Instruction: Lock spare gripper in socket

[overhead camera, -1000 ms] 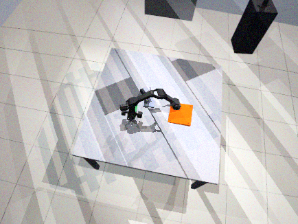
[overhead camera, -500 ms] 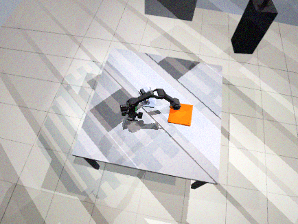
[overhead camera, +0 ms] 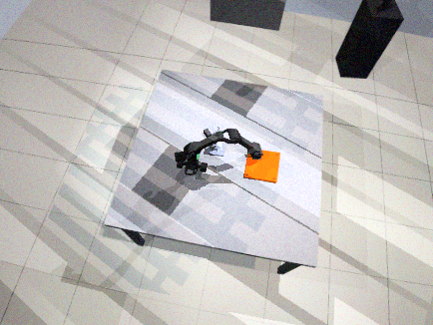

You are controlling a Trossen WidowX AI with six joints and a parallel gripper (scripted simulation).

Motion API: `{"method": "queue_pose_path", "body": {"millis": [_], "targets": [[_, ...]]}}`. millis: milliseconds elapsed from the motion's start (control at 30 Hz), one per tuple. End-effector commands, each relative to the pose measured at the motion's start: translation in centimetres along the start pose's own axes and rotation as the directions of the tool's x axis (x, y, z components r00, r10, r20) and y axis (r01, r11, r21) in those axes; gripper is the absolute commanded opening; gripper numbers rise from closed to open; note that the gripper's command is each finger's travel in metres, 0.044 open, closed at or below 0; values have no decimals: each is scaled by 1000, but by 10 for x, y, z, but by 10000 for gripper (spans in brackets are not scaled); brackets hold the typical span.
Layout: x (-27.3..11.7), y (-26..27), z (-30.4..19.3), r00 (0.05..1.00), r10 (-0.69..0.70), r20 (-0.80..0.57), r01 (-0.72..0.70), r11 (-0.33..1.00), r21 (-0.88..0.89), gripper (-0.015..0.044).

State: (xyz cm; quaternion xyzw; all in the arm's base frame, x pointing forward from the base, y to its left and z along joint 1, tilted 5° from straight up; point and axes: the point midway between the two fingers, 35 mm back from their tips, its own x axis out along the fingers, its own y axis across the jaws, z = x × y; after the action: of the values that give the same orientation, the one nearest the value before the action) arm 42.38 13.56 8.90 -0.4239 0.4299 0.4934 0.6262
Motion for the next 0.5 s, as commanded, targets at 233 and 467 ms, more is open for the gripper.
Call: {"method": "queue_pose_path", "body": {"millis": [233,467], "targets": [[0,0,0,1000,0,0,0,1000,0,184],[-6,0,1,1000,0,0,0,1000,0,200]]}}
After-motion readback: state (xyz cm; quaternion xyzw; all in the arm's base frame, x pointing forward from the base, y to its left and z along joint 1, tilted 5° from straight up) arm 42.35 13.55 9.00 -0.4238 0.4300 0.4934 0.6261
